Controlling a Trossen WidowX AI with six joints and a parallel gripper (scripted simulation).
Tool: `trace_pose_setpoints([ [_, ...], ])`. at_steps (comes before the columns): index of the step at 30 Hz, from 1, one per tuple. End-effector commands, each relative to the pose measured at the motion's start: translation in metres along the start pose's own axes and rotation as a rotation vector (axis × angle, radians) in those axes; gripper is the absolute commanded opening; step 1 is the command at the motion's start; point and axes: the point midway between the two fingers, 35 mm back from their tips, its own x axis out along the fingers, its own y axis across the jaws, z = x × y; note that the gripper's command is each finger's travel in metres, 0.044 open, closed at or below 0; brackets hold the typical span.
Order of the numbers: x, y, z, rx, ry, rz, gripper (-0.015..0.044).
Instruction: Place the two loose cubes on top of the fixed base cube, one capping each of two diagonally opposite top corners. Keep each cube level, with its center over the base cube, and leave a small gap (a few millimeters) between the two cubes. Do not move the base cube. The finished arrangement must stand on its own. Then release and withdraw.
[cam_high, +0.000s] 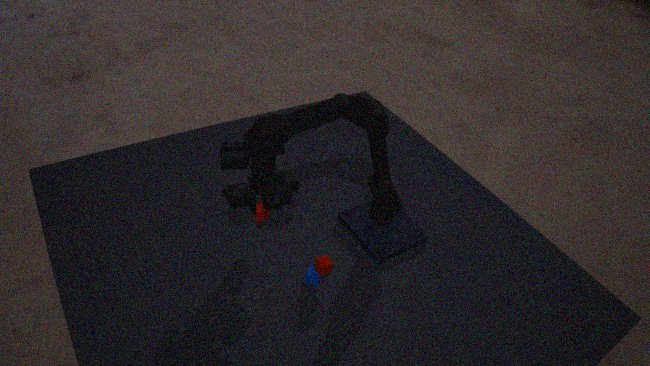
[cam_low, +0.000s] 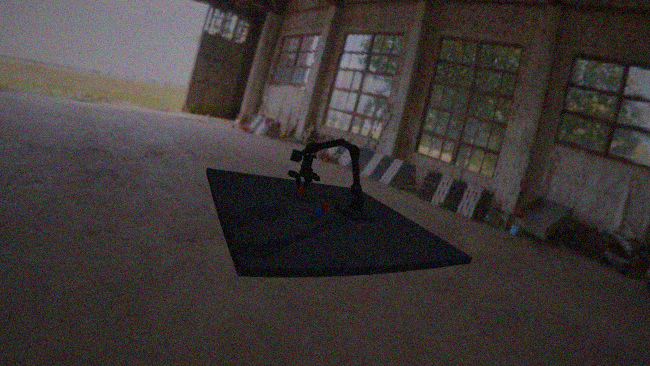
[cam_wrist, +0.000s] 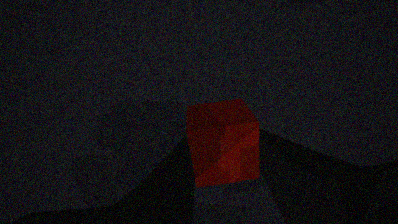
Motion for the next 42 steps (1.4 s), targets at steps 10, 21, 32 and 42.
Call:
trace_pose_setpoints([
  [10, -0.029, 0.002, 0.0, -0.013, 0.002, -0.006, 0.0105],
  [21, -0.05, 0.006, 0.002, -0.02, 0.0, 0.001, 0.0105],
  [32, -0.05, 0.002, 0.026, 0.171, 0.0, 0.001, 0.0105],
  [42, -0.049, -0.001, 0.058, 0.427, -0.001, 0.0, 0.0105],
])
